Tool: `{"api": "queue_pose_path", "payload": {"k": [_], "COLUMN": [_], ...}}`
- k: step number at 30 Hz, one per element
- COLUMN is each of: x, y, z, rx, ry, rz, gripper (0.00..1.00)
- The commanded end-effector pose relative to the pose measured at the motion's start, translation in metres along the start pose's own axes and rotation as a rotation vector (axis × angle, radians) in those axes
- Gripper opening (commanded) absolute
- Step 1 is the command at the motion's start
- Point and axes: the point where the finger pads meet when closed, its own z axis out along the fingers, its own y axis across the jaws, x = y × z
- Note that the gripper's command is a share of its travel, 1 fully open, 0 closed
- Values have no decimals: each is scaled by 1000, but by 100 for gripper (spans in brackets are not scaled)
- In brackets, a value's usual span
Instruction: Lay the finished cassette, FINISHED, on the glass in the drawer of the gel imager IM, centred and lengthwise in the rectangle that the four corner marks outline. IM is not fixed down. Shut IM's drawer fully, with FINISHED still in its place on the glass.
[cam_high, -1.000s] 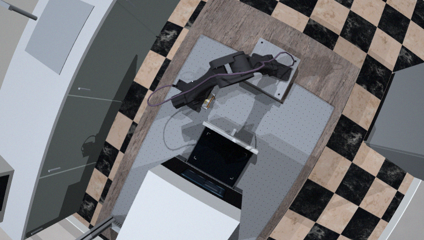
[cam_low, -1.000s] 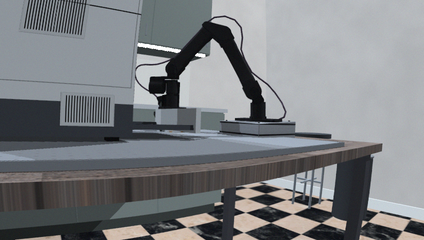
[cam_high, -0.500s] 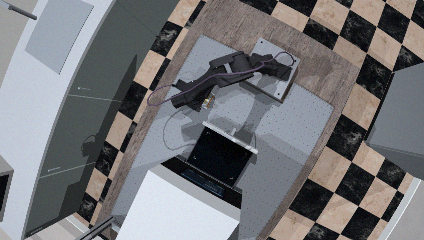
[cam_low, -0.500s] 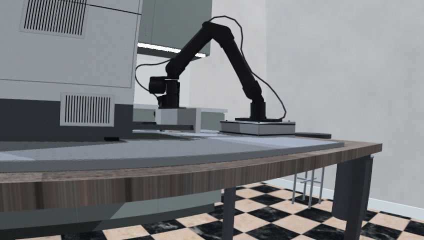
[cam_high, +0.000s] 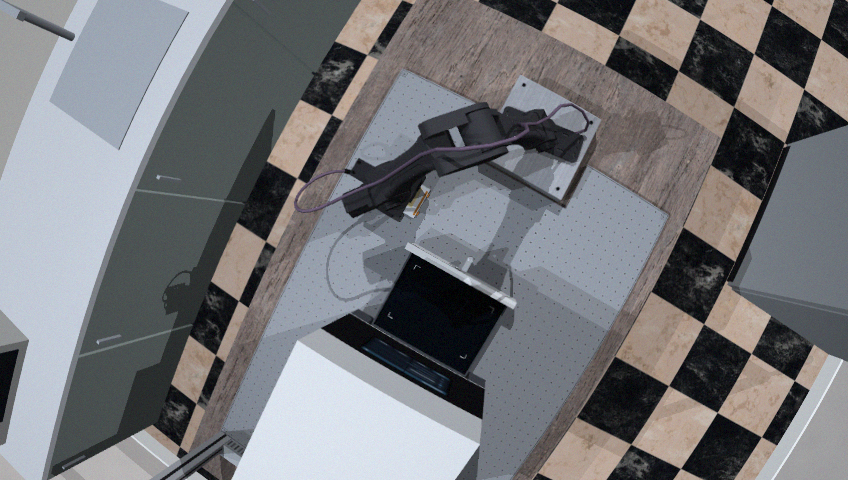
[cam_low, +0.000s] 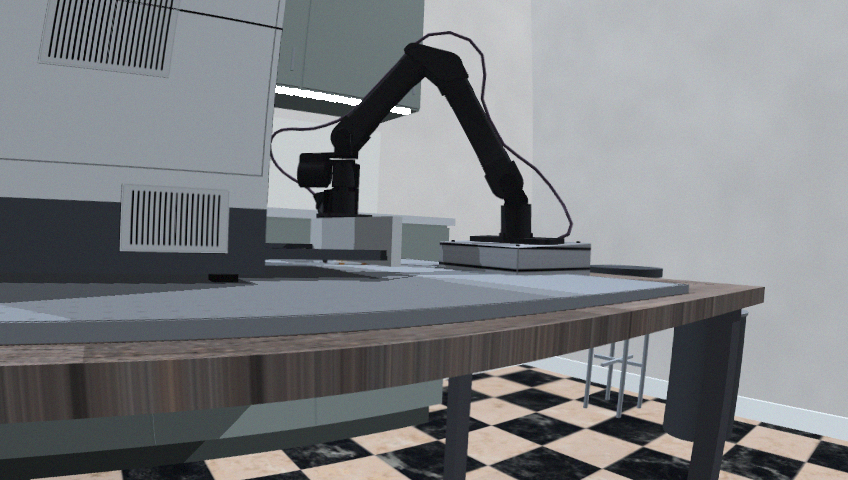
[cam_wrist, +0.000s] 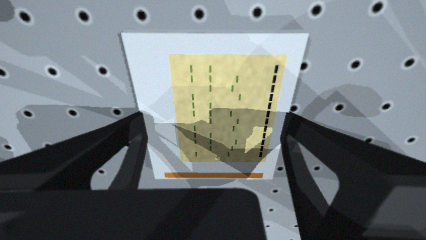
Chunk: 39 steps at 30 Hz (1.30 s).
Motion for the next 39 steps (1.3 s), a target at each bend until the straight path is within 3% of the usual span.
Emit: {"api": "queue_pose_path", "payload": {"k": [1,39], "x": [-5,-5], "y": [6,6], "z": [-6,-6], "rx": [-15,-15], "ry": [-16,-16], "rz": [0,0], "gripper": [0,0]}}
